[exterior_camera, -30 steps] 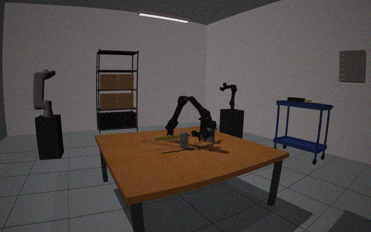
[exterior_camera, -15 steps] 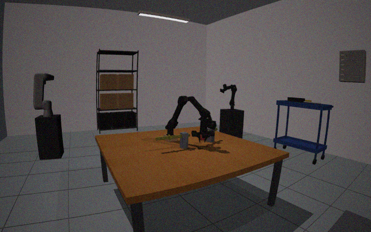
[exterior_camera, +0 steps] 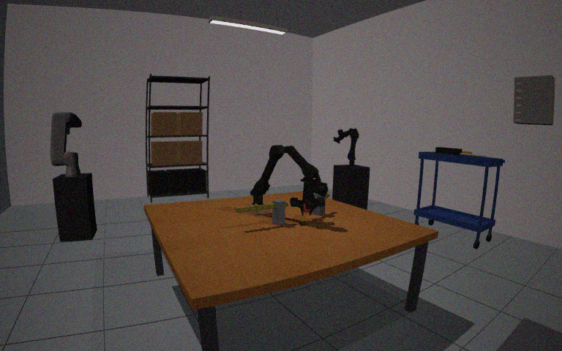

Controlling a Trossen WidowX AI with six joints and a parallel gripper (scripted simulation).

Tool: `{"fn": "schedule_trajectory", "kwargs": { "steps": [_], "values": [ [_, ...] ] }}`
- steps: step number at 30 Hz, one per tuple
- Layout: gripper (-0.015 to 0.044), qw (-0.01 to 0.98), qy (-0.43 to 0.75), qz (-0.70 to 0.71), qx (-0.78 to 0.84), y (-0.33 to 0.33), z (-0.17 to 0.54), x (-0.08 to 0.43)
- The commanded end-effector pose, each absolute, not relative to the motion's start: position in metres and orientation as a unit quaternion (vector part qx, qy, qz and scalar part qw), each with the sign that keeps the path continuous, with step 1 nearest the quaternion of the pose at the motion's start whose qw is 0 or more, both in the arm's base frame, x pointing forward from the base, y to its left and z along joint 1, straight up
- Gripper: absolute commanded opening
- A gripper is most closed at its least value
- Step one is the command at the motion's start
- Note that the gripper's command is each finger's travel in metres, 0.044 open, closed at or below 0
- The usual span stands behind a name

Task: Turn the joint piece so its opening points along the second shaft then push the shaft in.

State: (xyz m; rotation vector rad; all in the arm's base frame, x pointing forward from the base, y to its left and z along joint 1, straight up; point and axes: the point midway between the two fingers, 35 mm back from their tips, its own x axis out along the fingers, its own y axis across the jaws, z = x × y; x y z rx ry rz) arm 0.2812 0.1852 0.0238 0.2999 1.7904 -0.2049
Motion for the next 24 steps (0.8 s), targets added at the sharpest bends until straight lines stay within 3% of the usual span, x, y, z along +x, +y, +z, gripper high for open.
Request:
{"fn": "schedule_trajectory", "kwargs": {
  "steps": [1, 21, 24],
  "values": [
    [0.0182, 0.61, 0.776, -0.091, 0.132, 0.1854, 0.0234, 0.2809],
    [0.0182, 0.61, 0.776, -0.091, 0.132, 0.1854, 0.0234, 0.2809],
    [0.0147, 0.611, 0.776, -0.089, 0.13, 0.1853, 0.0238, 0.2812]
  ]
}}
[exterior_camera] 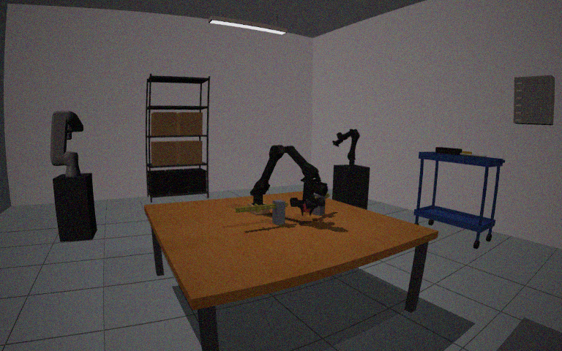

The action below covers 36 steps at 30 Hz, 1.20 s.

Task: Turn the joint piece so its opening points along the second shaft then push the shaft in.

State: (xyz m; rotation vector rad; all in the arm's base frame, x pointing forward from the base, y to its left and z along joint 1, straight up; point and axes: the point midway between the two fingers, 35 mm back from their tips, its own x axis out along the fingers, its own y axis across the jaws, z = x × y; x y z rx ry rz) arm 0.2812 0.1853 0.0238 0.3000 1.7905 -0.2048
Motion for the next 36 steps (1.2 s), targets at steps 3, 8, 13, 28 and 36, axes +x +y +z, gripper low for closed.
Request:
{"fn": "schedule_trajectory", "kwargs": {
  "steps": [3, 8, 13, 28, 36],
  "values": [
    [0.0147, 0.611, 0.776, -0.089, 0.13, 0.185, 0.024, 0.281],
    [0.0042, 0.611, 0.776, -0.089, 0.13, 0.185, 0.024, 0.281],
    [0.0, 0.611, 0.776, -0.089, 0.13, 0.185, 0.024, 0.281],
    [0.0, 0.642, 0.724, -0.159, 0.197, 0.177, 0.028, 0.282],
    [0.0, 0.655, 0.689, -0.204, 0.232, 0.172, 0.031, 0.281]
  ]
}}
